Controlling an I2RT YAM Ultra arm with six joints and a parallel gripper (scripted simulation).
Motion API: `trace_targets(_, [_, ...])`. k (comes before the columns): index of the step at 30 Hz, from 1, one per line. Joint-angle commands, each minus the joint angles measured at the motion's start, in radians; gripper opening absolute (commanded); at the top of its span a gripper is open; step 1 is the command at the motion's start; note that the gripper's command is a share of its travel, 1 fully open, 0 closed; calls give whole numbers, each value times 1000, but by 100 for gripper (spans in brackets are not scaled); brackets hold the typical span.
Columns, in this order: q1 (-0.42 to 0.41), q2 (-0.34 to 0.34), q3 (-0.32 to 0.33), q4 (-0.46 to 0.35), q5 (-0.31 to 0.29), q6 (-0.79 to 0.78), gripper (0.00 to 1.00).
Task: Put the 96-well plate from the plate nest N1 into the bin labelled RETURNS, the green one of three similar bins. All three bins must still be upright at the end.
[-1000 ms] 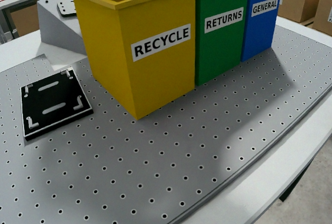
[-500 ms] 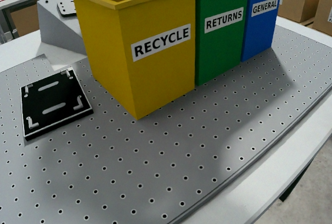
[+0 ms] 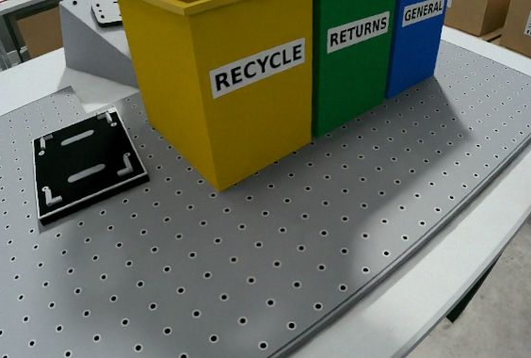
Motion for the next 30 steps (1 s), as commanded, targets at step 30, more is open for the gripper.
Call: trace_targets(30, [5, -25, -54, 82, 9, 16, 0])
